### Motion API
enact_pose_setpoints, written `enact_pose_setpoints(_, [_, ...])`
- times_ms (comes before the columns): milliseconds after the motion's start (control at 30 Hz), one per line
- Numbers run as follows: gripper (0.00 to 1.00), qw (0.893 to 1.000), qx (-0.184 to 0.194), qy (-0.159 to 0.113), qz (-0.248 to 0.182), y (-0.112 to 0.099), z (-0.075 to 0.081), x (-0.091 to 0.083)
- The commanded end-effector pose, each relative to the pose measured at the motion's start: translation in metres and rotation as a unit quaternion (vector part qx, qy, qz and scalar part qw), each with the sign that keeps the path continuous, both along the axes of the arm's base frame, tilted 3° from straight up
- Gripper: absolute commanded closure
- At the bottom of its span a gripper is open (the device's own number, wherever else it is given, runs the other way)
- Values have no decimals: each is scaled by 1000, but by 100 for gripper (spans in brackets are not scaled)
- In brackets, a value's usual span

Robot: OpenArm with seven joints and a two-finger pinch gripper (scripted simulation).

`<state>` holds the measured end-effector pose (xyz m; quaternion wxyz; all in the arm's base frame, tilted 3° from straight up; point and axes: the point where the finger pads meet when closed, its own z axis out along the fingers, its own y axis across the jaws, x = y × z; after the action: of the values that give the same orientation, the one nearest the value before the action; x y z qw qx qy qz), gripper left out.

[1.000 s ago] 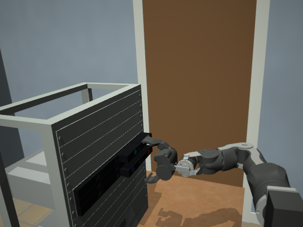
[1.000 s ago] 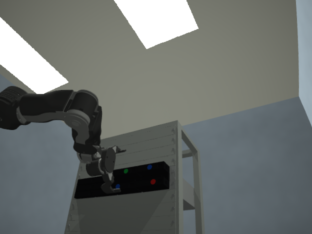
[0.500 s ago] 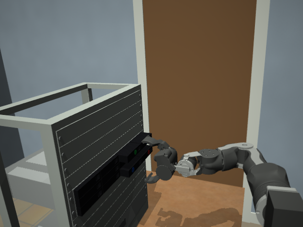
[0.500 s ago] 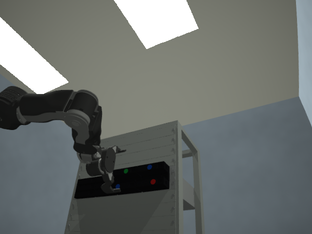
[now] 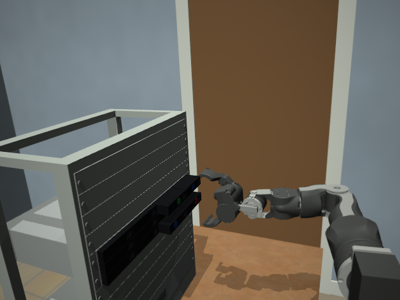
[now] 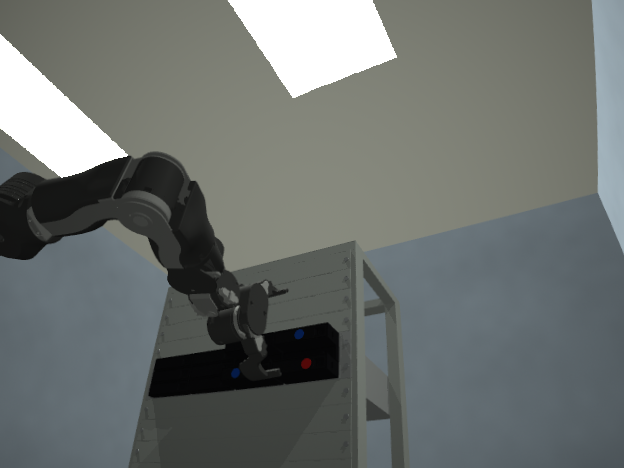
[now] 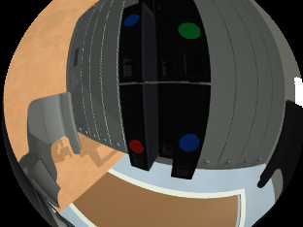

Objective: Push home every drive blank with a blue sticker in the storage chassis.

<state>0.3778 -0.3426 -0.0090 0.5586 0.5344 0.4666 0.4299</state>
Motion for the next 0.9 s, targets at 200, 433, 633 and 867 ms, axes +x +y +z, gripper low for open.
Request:
enact_pose_setpoints(200, [0, 1000, 4, -8, 26, -33, 9, -4])
enact_pose_setpoints(433, [0, 1000, 3, -8, 28, -36, 10, -5])
enact_pose_setpoints(633, [0, 1000, 3, -8, 28, -36, 10, -5])
enact_pose_setpoints(867, [0, 1000, 3, -8, 28, -36, 10, -5])
